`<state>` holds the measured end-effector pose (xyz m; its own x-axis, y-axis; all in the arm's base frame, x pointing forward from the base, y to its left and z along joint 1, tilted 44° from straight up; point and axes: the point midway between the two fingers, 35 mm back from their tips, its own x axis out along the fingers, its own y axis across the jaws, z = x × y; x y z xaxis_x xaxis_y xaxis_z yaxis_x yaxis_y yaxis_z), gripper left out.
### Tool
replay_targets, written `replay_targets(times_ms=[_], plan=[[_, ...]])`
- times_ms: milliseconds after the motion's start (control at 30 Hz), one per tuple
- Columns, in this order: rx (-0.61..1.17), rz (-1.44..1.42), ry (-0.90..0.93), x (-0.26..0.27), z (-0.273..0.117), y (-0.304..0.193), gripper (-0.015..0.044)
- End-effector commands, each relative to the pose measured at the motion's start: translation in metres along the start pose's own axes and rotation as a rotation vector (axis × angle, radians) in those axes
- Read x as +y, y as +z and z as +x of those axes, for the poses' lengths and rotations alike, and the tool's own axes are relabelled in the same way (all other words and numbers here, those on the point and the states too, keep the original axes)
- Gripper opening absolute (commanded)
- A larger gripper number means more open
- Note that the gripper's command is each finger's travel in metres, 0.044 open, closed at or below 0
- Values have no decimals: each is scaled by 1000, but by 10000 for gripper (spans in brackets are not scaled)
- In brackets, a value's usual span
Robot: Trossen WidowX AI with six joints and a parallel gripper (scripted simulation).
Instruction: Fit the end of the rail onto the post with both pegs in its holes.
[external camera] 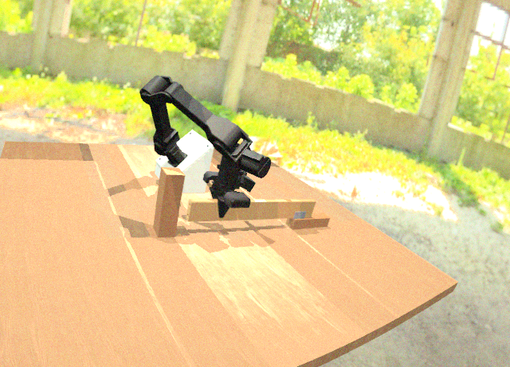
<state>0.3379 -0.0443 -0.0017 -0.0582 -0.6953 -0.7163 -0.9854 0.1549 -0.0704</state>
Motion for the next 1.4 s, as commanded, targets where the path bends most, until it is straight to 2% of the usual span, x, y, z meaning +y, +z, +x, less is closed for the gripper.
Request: replay_targets(times_ms=[0,1367], plan=[[-3,-1,0,0,0,1,0],[-3,-1,0,-1,0,-7,0]])
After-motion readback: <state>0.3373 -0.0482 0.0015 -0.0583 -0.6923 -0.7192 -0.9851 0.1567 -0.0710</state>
